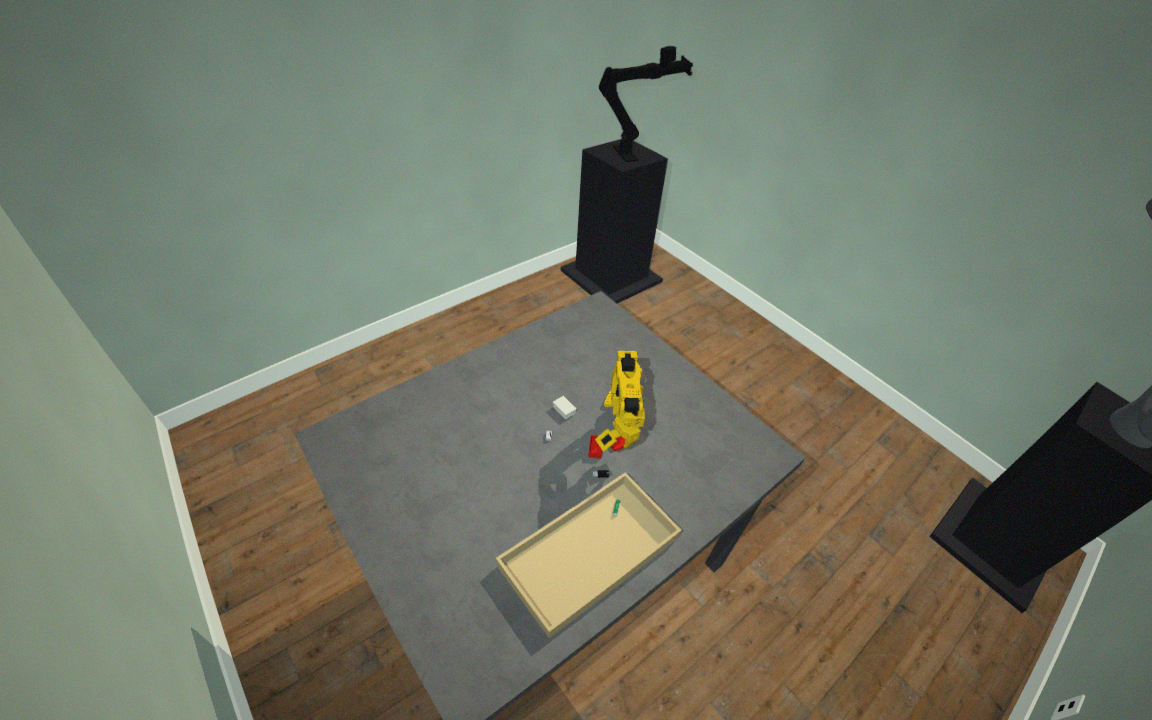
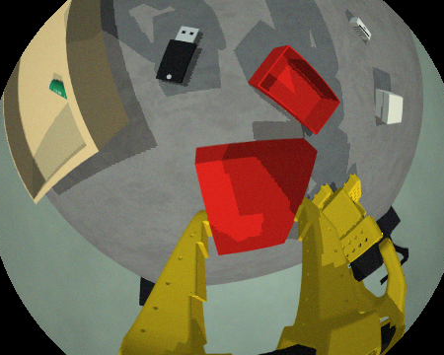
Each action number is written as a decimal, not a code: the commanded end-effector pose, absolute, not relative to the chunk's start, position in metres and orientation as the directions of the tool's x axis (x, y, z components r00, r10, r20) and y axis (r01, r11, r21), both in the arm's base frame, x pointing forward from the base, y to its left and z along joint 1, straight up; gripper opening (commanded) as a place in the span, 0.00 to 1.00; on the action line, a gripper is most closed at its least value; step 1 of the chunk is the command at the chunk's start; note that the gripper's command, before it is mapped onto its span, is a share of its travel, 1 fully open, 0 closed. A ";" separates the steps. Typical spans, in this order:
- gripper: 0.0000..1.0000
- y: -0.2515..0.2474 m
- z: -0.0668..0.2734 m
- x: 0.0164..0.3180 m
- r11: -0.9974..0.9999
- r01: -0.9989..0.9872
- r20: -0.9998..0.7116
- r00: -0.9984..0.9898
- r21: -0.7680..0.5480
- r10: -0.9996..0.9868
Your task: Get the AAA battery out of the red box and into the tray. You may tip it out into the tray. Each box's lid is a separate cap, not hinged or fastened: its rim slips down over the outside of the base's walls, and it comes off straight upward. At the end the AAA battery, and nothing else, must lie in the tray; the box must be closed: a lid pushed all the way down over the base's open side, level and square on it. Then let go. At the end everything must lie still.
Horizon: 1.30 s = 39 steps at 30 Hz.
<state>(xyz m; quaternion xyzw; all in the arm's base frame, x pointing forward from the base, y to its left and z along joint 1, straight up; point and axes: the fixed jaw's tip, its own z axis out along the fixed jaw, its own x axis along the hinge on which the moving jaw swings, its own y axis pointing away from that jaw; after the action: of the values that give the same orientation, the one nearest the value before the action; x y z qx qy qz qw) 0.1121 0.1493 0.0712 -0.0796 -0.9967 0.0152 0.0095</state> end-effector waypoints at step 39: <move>0.22 0.152 0.072 0.113 0.987 0.160 0.000 -0.987 0.000 0.160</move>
<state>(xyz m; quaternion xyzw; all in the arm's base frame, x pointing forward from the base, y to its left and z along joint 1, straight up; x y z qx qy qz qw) 0.1118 0.1489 0.0673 -0.0796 -0.9966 0.0161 0.0101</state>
